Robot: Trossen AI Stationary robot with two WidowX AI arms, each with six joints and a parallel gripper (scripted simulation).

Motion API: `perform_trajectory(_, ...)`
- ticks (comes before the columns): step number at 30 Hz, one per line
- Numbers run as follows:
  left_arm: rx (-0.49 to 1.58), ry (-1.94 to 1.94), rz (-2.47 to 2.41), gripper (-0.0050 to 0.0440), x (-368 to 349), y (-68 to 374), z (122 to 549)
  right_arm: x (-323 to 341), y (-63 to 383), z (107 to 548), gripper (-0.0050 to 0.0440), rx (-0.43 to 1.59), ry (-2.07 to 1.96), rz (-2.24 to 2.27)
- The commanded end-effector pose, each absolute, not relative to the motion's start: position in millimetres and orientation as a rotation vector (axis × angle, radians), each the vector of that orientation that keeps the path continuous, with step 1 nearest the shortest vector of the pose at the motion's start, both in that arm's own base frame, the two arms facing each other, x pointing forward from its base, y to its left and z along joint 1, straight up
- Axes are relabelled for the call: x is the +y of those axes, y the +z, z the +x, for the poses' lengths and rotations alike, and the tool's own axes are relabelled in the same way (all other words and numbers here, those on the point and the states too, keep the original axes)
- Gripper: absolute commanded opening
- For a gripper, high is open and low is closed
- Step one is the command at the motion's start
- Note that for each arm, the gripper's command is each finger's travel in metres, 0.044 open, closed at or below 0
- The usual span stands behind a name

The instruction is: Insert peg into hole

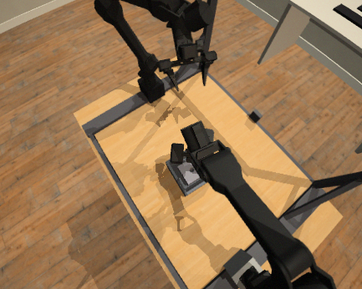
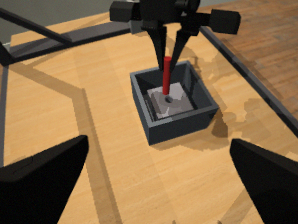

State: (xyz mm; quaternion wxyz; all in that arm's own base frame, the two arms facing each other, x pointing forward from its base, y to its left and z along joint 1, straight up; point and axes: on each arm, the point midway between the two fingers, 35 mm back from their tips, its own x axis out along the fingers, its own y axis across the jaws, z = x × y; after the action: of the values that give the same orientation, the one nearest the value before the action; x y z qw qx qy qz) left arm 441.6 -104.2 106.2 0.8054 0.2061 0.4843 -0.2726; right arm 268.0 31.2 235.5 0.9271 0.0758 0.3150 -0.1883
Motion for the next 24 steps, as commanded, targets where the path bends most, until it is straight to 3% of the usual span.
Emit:
perform_trajectory(1,1.11,-0.589,0.433,0.0027,-75.7,87.6,431.6,31.0,247.1,266.5,0.044,0.592,-0.526,0.19)
perform_trajectory(19,1.172,-0.58,0.406,0.0027,-76.5,50.6,424.8,29.7,247.7,264.0,0.044,0.567,-0.566,0.19)
perform_trajectory(24,1.146,-0.574,0.41,0.0027,-77.0,59.0,428.8,29.7,247.7,264.0,0.044,0.567,-0.566,0.19)
